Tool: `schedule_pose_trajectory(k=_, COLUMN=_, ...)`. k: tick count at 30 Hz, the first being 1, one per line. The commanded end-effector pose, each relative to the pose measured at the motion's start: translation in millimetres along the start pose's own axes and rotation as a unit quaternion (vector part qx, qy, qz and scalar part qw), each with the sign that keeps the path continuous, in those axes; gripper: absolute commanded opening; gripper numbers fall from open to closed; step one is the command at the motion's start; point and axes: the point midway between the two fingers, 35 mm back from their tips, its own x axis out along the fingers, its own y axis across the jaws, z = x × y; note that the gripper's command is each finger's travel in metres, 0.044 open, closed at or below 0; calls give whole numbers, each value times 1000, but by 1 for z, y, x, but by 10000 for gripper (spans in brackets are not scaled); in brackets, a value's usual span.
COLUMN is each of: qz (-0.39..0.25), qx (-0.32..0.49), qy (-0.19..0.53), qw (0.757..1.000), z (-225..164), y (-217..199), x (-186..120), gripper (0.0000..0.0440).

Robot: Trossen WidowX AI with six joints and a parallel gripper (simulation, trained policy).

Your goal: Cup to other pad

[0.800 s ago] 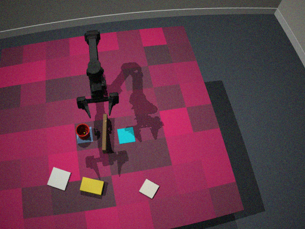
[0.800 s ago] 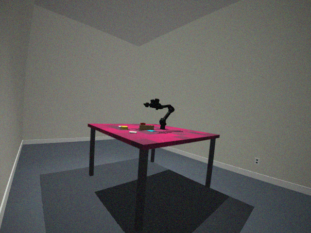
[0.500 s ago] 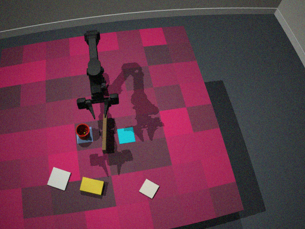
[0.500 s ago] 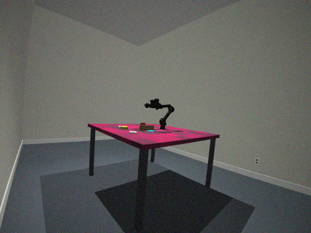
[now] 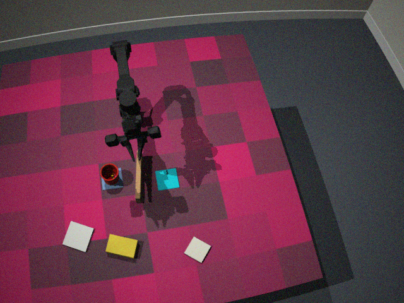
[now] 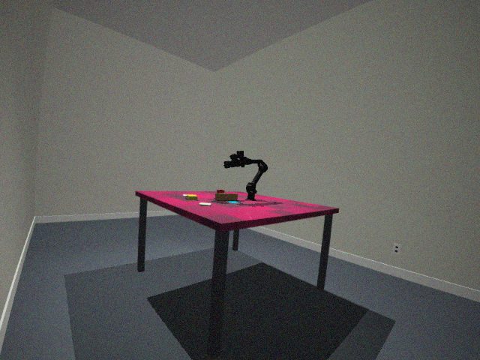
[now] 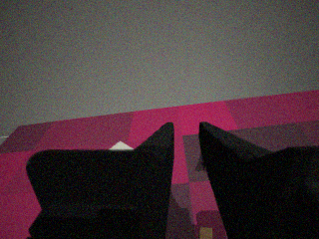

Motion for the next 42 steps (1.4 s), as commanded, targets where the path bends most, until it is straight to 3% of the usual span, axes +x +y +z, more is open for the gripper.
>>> schedule_pose_trajectory(k=1, qz=-1, qx=13, qy=24, qw=1000, z=-3, y=2, x=3, gripper=79)
schedule_pose_trajectory(k=21, qz=-20, qx=65, qy=190, qw=980, z=-31, y=12, x=14, gripper=95)
schedule_pose_trajectory(k=42, qz=-65, qx=54, qy=362, qw=928, z=-71, y=4, x=13, gripper=100)
